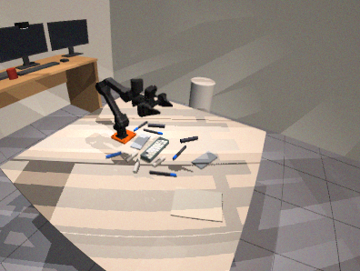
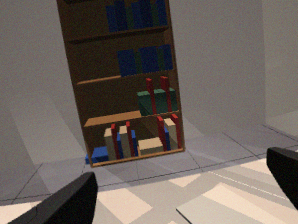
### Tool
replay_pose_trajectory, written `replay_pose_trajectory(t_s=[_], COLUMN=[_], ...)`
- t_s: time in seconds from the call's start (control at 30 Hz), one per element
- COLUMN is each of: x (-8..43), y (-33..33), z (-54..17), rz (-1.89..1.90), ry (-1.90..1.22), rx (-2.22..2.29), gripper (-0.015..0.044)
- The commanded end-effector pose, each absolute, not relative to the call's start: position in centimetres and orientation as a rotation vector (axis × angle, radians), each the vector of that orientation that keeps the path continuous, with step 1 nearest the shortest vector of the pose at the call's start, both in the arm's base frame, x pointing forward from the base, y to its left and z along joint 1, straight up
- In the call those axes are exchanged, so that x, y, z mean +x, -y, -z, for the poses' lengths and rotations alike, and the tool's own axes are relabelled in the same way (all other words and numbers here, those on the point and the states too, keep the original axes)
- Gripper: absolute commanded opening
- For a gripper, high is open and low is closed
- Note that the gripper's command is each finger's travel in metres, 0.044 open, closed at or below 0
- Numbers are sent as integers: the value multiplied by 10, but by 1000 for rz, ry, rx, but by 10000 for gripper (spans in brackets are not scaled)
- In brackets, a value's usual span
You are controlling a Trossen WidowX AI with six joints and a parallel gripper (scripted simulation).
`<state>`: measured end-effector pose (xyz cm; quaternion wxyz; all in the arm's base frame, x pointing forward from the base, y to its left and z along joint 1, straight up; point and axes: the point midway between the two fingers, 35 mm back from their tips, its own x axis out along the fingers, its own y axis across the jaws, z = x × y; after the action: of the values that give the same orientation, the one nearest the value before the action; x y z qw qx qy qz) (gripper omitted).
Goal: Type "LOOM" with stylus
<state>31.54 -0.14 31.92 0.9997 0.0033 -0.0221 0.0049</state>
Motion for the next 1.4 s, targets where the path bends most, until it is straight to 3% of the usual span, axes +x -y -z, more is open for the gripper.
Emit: replay_pose_trajectory(t_s=[0.0, 0.27, 0.53, 0.7, 1.17, 1.37], x=[317, 339, 295, 245, 243, 251], y=[0, -49, -97, -111, -109, -51], z=[-317, -211, -107, -68, -67, -66], rz=[-13, -122, -154, -104, -100, -96], ry=[33, -504, -1142, -1526, -1540, -1540], rx=[9, 80, 34, -77, -83, -87], gripper=[414, 204, 0, 0, 0, 0])
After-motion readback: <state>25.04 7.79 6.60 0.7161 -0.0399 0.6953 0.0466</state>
